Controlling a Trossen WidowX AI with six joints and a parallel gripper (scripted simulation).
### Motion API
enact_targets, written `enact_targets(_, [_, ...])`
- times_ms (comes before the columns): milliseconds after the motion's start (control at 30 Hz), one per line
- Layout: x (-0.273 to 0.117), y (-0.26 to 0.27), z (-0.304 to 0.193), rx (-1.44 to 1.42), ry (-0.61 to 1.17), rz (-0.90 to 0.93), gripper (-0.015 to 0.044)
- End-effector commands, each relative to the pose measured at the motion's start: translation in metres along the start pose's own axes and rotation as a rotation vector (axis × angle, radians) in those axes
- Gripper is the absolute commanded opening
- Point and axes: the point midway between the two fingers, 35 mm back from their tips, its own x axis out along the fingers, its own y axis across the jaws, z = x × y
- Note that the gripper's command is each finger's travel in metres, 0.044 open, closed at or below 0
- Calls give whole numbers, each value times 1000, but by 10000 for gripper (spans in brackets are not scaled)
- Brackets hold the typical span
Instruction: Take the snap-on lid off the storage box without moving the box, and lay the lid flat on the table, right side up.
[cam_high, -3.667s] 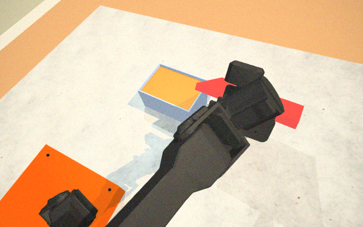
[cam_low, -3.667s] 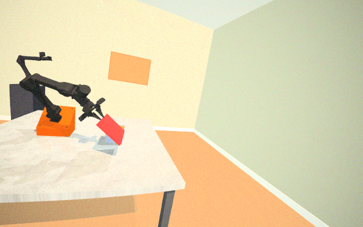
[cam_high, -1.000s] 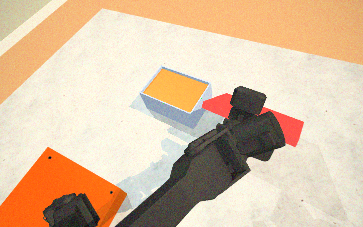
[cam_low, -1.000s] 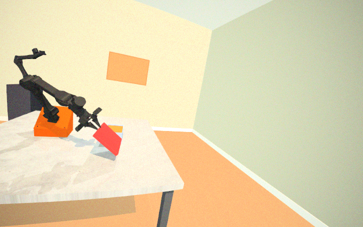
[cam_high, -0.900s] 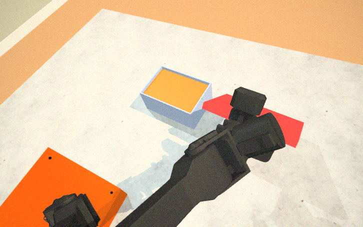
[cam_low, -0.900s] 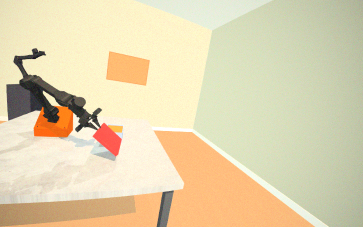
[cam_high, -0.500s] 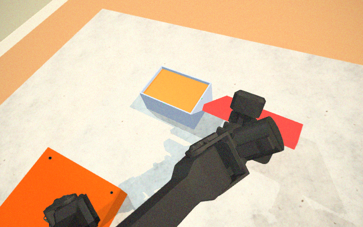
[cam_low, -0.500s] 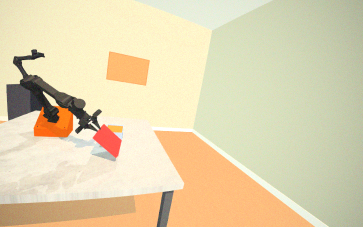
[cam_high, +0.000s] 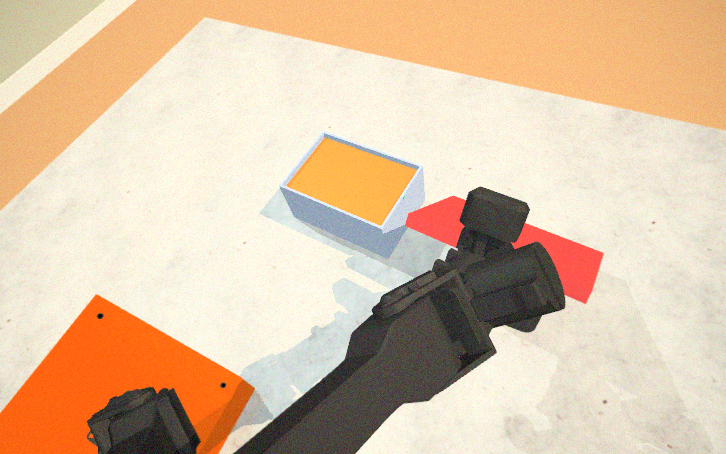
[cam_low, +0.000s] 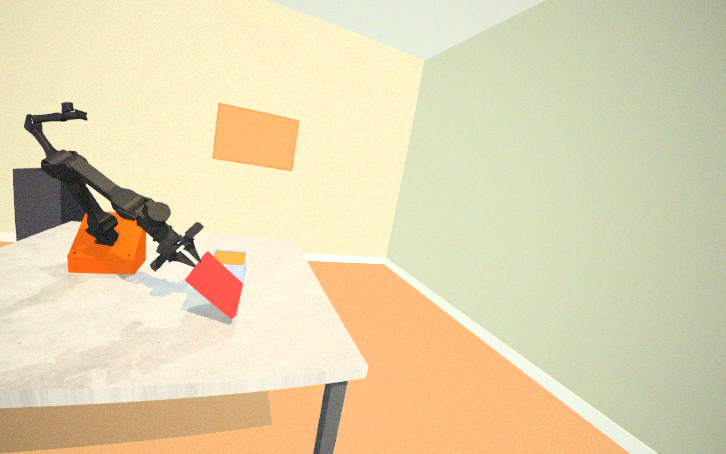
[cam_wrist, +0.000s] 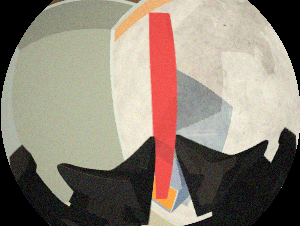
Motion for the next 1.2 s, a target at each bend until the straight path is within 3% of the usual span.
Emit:
enact_targets(0, [2, 0, -1, -7, 5, 14, 0])
enact_targets(1167, [20, -21, -1, -8, 4, 13, 0])
